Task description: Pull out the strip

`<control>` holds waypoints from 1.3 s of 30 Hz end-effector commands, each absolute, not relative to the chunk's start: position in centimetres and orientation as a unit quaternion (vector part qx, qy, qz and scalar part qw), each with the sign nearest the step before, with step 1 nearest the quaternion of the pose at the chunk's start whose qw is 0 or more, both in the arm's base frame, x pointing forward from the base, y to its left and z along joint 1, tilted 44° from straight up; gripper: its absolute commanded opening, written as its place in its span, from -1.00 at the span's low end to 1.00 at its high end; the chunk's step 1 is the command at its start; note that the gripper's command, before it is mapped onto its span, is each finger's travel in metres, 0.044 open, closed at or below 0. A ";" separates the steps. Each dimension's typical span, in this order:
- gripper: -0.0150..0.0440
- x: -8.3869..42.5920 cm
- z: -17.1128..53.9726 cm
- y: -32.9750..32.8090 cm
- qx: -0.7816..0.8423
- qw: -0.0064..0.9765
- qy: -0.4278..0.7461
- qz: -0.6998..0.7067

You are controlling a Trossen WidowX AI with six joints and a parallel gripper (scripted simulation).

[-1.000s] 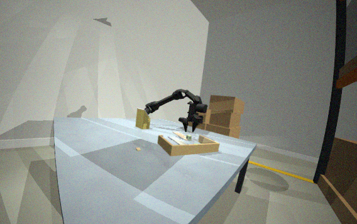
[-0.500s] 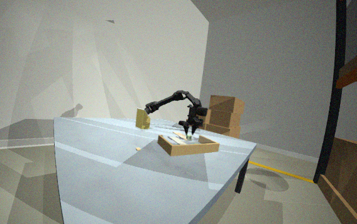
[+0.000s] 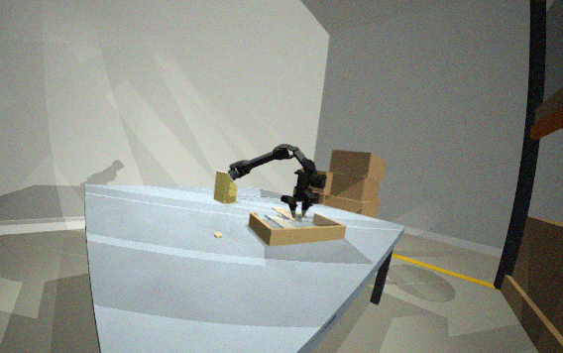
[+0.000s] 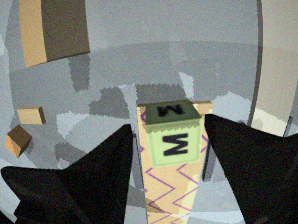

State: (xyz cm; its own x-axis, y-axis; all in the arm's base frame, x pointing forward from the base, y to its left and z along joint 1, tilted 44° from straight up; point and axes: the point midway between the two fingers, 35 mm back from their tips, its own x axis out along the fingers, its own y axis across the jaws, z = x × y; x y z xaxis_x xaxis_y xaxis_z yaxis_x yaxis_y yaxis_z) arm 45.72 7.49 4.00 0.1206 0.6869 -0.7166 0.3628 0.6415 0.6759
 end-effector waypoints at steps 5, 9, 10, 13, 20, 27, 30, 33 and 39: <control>0.00 45.7 3.9 7.6 0.403 0.630 0.651 0.129; -0.09 45.7 3.9 7.6 0.403 0.630 0.651 0.129; -0.11 45.7 3.9 7.6 0.403 0.630 0.651 0.129; -0.25 45.7 3.9 7.6 0.403 0.630 0.651 0.129; -0.49 44.1 4.4 6.6 0.404 0.629 0.652 0.127; -0.49 41.5 5.1 5.2 0.405 0.628 0.653 0.126; -0.49 40.3 5.4 4.7 0.405 0.627 0.653 0.125; -0.49 39.4 5.5 4.3 0.406 0.627 0.654 0.125; -0.49 38.5 5.4 4.2 0.406 0.626 0.654 0.124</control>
State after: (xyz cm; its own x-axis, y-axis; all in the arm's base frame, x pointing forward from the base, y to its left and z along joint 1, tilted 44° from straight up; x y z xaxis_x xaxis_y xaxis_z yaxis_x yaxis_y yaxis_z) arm 39.38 4.27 5.50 0.1157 0.6835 -0.7208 0.3769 0.6412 0.6685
